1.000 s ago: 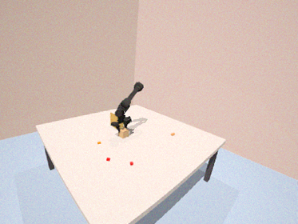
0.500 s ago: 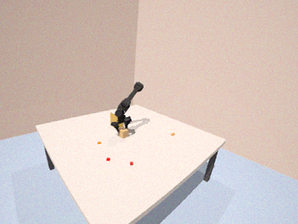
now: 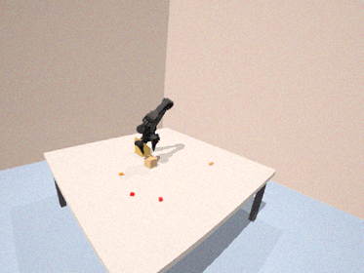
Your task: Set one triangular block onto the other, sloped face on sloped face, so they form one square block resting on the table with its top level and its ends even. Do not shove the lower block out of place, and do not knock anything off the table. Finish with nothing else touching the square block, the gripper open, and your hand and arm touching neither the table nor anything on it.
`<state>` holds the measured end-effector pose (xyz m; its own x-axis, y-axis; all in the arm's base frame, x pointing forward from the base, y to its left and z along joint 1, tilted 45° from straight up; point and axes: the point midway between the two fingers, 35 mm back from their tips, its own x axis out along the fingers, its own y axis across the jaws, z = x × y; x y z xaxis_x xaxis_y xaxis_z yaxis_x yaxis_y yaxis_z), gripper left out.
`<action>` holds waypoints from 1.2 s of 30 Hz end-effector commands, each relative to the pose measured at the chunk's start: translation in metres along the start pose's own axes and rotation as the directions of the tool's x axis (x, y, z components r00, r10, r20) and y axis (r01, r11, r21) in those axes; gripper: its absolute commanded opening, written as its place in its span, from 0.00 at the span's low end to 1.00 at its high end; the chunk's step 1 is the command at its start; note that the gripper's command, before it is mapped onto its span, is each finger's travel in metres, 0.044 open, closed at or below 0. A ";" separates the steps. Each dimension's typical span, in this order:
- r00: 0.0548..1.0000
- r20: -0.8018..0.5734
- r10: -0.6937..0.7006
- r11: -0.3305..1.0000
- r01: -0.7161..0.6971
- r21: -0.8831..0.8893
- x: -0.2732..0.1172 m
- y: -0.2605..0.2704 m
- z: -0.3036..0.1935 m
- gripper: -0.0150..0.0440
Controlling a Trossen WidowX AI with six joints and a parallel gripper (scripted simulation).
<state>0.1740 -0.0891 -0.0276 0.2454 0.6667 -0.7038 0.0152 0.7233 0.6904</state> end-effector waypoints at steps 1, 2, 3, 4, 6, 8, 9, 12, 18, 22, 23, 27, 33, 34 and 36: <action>1.000 -0.004 0.004 1.000 -0.005 -0.011 -0.052 0.005 -0.006 1.00; 1.000 -0.004 0.004 1.000 -0.005 -0.011 -0.052 0.005 -0.006 1.00; 1.000 -0.004 0.004 1.000 -0.005 -0.011 -0.052 0.005 -0.006 1.00; 1.000 -0.004 0.004 1.000 -0.005 -0.011 -0.052 0.005 -0.006 1.00; 1.000 -0.004 0.004 1.000 -0.005 -0.011 -0.052 0.005 -0.006 1.00; 1.000 -0.004 0.004 1.000 -0.005 -0.011 -0.052 0.005 -0.006 1.00; 1.000 -0.004 0.004 1.000 -0.005 -0.011 -0.052 0.005 -0.006 1.00; 1.000 0.003 0.000 1.000 0.000 -0.004 -0.047 0.003 -0.004 1.00; 1.000 0.003 0.000 1.000 0.000 -0.004 -0.047 0.003 -0.004 1.00; 1.000 0.003 0.000 1.000 0.000 -0.004 -0.047 0.003 -0.004 1.00; 1.000 0.003 0.000 1.000 0.000 -0.004 -0.047 0.003 -0.004 1.00; 1.000 0.003 0.000 1.000 0.000 -0.004 -0.047 0.003 -0.004 1.00; 1.000 0.003 0.000 1.000 0.000 -0.004 -0.047 0.003 -0.004 1.00; 1.000 0.003 0.000 1.000 0.000 -0.004 -0.047 0.003 -0.004 1.00; 1.000 0.003 0.000 1.000 0.000 -0.004 -0.047 0.003 -0.004 1.00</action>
<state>0.1589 -0.1173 0.0071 0.2480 0.6659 -0.7036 0.0085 0.7248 0.6889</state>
